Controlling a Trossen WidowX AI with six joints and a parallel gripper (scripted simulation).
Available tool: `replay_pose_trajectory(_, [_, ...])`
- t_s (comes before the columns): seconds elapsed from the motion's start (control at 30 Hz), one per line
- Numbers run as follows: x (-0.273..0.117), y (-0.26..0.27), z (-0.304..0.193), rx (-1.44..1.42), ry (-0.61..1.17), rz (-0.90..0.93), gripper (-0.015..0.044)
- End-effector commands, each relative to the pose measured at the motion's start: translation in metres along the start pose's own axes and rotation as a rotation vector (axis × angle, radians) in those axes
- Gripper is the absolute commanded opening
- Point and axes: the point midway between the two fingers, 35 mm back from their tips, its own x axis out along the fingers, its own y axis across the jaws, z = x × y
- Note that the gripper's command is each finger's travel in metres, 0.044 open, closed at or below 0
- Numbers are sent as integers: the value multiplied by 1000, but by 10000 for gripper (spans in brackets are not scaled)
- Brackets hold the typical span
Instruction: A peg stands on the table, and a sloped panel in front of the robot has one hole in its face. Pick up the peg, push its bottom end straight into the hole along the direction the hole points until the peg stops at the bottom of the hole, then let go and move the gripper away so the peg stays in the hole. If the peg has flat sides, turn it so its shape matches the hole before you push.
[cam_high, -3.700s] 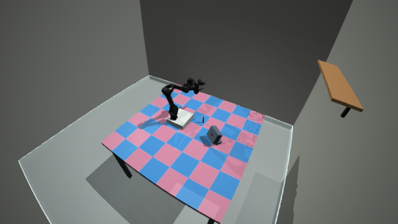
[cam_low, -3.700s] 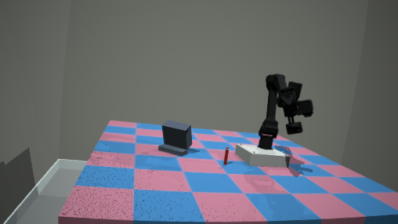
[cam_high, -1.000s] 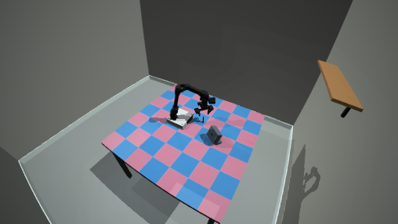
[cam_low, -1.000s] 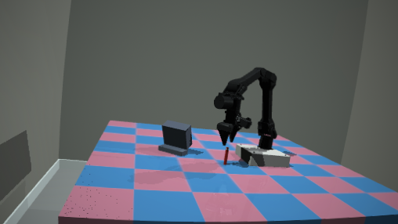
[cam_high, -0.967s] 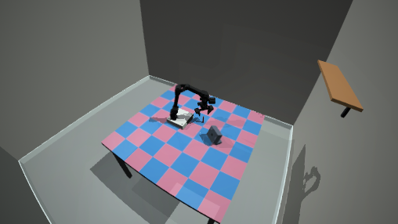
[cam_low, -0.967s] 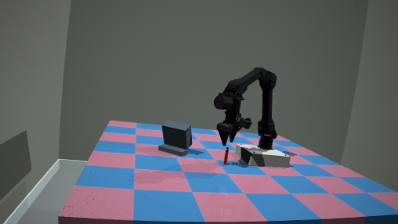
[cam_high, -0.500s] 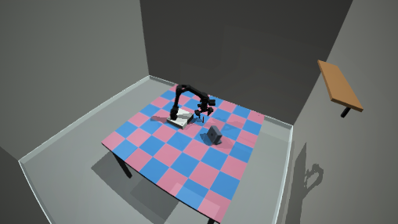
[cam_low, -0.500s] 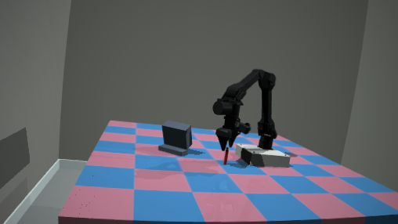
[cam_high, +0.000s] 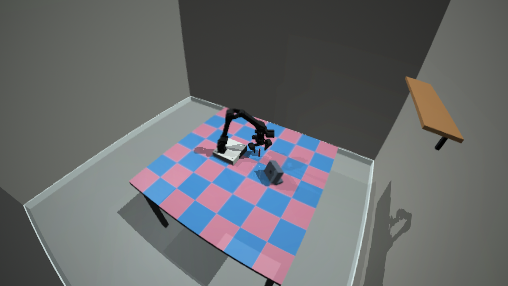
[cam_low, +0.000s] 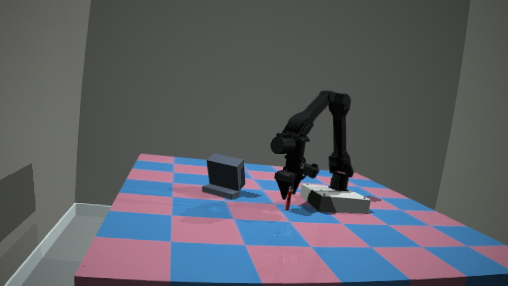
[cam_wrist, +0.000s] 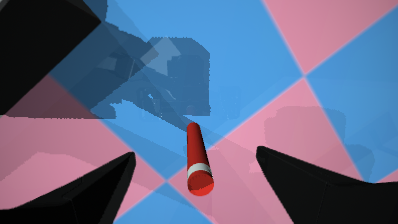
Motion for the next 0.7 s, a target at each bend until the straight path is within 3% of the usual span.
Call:
replay_pose_trajectory(0.0, [7, 1, 1, -5, -4, 0, 440])
replay_pose_trajectory(0.13, [11, 1, 1, -5, -4, 0, 440])
replay_pose_trajectory(0.63, [7, 1, 0, 0, -1, 1, 46])
replay_pose_trajectory(0.67, [7, 1, 0, 0, -1, 1, 40])
